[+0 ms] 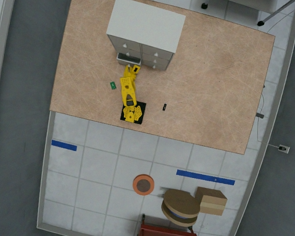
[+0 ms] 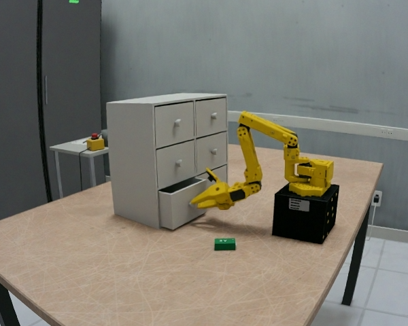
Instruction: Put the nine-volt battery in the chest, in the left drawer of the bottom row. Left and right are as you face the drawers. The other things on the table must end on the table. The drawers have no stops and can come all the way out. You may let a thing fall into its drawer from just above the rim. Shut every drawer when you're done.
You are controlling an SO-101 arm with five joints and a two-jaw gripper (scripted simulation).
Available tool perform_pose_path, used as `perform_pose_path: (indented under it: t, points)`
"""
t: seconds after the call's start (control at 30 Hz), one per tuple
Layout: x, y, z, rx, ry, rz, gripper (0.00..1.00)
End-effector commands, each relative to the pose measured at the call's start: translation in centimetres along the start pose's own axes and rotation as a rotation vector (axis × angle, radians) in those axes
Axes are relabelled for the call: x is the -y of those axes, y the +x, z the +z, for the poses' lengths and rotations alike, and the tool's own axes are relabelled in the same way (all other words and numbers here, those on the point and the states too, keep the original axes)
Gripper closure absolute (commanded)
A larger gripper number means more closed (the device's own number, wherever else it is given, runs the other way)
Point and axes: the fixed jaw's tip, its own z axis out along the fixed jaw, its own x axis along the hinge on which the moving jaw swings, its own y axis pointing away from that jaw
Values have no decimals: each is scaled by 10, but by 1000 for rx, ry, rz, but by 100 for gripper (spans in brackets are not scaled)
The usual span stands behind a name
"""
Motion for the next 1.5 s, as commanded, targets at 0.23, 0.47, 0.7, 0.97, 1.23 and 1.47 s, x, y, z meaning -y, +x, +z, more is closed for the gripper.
perform_pose_path:
  t: [0.23,0.47,0.7,0.97,1.23,1.47]
  points:
    - [-5,10,-8,-29,-26,-4,100]
    - [-5,11,-11,-32,-29,-6,100]
    - [-5,11,-11,-32,-29,-6,100]
    - [-5,11,-11,-32,-29,-6,100]
    - [-5,14,-15,-41,-32,-9,100]
    - [-5,16,-19,-48,-35,-12,100]
